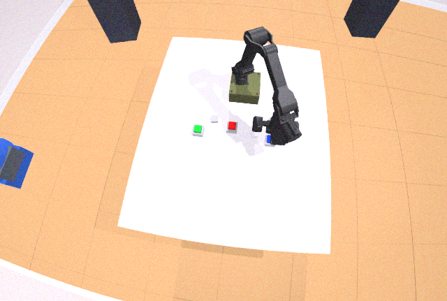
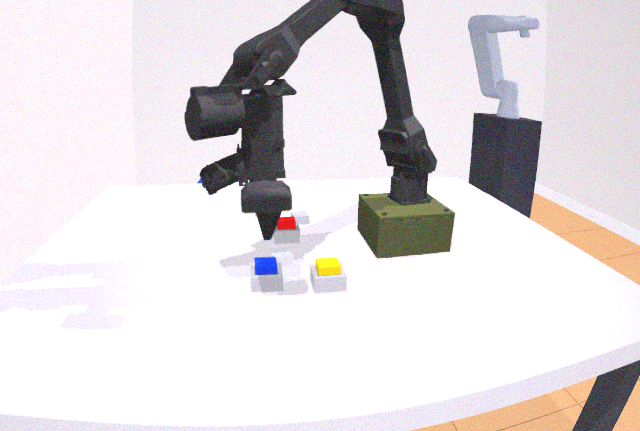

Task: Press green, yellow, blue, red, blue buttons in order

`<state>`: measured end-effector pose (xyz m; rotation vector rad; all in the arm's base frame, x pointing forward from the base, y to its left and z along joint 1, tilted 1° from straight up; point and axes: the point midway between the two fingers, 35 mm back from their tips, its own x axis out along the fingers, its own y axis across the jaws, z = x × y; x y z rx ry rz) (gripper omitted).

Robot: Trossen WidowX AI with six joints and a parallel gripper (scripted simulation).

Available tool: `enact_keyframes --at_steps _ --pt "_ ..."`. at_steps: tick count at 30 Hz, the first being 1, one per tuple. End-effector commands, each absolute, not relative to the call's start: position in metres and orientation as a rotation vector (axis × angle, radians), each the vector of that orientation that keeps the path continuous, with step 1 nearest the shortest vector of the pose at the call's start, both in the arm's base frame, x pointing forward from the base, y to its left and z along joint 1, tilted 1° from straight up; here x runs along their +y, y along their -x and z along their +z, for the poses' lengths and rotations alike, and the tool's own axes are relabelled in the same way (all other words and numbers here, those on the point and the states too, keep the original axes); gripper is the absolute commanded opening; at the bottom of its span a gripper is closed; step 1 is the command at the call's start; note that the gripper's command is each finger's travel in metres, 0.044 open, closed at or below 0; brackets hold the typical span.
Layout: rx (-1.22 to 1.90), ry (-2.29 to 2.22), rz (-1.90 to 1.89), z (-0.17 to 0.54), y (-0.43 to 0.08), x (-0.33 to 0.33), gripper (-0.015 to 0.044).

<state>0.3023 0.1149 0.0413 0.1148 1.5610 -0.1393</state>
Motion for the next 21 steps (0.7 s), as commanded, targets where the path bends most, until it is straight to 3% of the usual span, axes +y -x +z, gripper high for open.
enact_keyframes --at_steps 1,6,17,21 --pt "1.54 -0.12 -0.13 0.081 -0.305 0.116 0.002" --pt "1.54 -0.12 -0.131 0.091 -0.304 0.113 0.002" --pt "1.543 -0.11 -0.14 0.093 -0.244 -0.039 0.002" --pt "1.543 -0.109 -0.142 0.091 -0.23 -0.055 0.002"
